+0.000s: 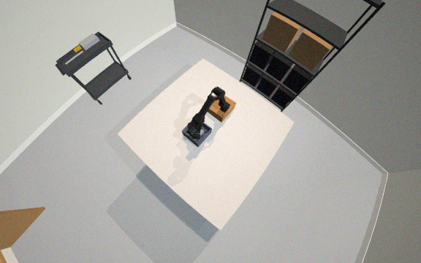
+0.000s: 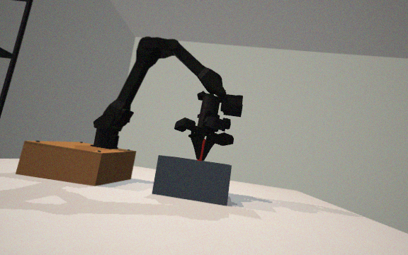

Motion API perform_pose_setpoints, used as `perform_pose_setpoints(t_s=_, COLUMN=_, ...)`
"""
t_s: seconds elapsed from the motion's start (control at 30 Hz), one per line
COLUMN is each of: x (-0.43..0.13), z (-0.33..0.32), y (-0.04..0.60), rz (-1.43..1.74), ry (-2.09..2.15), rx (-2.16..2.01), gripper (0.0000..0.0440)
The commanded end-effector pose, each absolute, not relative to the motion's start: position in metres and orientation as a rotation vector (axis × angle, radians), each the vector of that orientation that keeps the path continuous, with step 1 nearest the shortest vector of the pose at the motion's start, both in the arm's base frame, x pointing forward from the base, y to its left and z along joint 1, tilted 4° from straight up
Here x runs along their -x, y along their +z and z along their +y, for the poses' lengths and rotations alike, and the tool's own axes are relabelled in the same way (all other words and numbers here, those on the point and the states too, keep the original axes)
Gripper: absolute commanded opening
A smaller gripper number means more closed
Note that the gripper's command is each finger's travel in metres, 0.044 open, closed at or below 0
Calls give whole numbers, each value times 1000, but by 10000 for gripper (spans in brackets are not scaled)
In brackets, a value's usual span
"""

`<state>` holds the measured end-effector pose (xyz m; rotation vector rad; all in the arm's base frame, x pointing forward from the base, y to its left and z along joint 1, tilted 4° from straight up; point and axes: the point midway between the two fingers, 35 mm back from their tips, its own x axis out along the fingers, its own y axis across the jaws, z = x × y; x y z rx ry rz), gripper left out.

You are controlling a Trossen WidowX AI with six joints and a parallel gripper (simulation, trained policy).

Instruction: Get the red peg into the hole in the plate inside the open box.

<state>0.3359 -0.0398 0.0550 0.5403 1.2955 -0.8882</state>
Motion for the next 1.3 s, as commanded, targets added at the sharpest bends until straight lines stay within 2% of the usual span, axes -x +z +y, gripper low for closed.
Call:
perform_pose_setpoints(t_s=0.0, x=-337, z=-44, y=41, rz=1335, ry=-846, rx=-539, gripper=14)
perform_pose_setpoints(t_s=0.2, x=-334, z=-46, y=21, rz=1405, ry=-806, rx=-537, gripper=151)
perform_pose_setpoints(t_s=0.3, x=-339, z=-51, y=17, rz=1417, ry=-782, rx=-535, gripper=187)
perform_pose_setpoints(t_s=0.47, x=-354, z=-56, y=18, rz=1417, ry=-751, rx=-568, gripper=317)
perform_pose_setpoints(t_s=0.67, x=-378, z=-58, y=28, rz=1406, ry=-697, rx=-600, gripper=433)
perform_pose_setpoints(t_s=1.03, x=-427, z=-50, y=54, rz=1340, ry=-564, rx=-661, gripper=440)
perform_pose_setpoints(t_s=1.27, x=-429, z=-50, y=55, rz=1336, ry=-559, rx=-663, gripper=440)
